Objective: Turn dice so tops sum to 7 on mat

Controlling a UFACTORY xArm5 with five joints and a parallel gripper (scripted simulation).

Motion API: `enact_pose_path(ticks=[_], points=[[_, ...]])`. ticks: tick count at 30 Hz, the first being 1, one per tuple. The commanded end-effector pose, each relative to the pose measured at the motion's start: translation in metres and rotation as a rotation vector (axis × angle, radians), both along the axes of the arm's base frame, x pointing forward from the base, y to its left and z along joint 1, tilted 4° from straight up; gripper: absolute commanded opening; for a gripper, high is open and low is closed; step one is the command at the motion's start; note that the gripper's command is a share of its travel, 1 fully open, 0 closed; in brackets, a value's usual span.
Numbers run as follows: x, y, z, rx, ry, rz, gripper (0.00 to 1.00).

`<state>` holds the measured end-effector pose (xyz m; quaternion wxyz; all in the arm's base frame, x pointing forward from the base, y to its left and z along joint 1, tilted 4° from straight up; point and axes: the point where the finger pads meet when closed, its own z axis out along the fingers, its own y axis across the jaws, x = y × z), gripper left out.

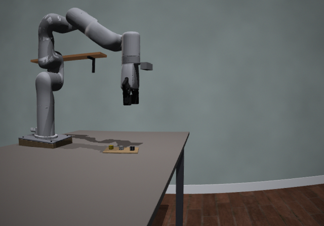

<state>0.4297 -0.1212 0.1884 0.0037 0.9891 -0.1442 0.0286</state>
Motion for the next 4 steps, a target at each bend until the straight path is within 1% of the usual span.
enact_pose_path(ticks=[1, 4], points=[[0.001, -0.0003, 0.0016, -0.001, -0.004, 0.0, 1.0], [0.001, -0.0003, 0.0016, -0.001, -0.004, 0.0, 1.0]])
